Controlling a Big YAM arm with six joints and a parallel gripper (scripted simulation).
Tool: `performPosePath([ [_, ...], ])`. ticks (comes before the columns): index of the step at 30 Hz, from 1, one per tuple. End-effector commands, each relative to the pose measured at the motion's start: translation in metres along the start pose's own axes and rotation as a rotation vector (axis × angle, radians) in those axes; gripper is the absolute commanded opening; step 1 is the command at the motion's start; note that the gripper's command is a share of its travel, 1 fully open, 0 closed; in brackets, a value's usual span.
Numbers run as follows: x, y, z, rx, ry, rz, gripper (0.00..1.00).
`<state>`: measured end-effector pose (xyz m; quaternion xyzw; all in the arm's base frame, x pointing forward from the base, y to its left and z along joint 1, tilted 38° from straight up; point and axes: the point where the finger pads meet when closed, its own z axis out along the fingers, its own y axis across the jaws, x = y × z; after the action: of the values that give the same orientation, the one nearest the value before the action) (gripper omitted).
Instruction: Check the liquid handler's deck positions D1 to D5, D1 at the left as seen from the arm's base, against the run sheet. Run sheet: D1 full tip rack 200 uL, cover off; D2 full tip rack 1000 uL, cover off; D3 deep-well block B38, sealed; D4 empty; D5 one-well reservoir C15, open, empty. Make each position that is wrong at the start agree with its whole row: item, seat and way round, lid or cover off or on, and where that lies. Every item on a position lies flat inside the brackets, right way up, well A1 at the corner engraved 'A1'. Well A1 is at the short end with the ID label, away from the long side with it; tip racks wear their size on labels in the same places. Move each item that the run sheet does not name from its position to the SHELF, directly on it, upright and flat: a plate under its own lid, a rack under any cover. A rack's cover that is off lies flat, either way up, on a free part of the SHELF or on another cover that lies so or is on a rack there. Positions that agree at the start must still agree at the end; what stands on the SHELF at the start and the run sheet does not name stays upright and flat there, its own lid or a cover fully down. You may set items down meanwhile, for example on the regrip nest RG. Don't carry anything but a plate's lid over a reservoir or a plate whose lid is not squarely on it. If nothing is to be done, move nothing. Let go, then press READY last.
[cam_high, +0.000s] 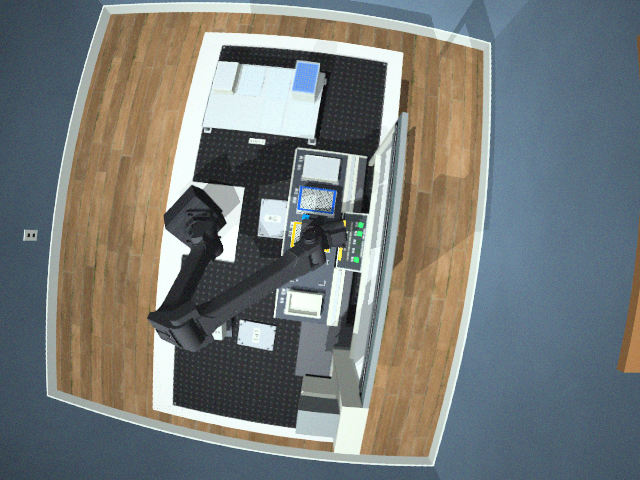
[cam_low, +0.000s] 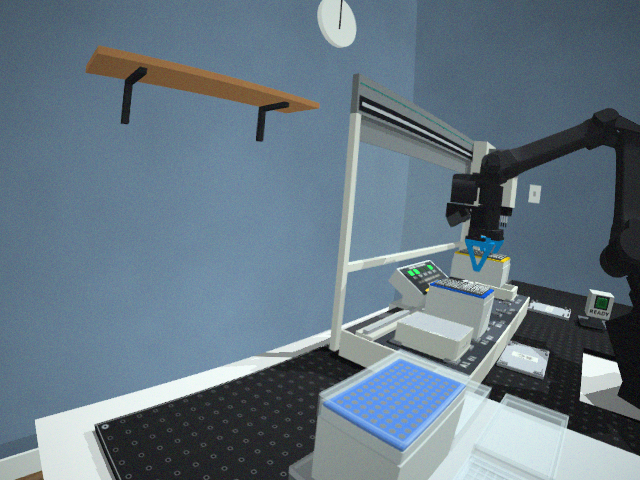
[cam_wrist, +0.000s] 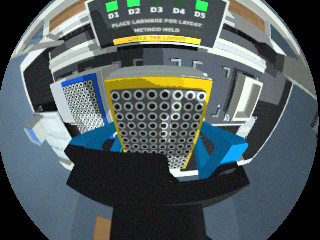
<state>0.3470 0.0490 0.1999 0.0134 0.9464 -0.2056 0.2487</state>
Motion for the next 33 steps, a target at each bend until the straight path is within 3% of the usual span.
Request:
performPosePath([
  [1, -0.024, 0.001, -0.032, -0.027, -0.062, 0.034, 0.0],
  [6, -0.022, 0.004, -0.032, -0.022, -0.048, 0.024, 0.0],
  [33, -0.021, 0.001, -0.078, -0.03, -0.056, 0.033, 0.0],
])
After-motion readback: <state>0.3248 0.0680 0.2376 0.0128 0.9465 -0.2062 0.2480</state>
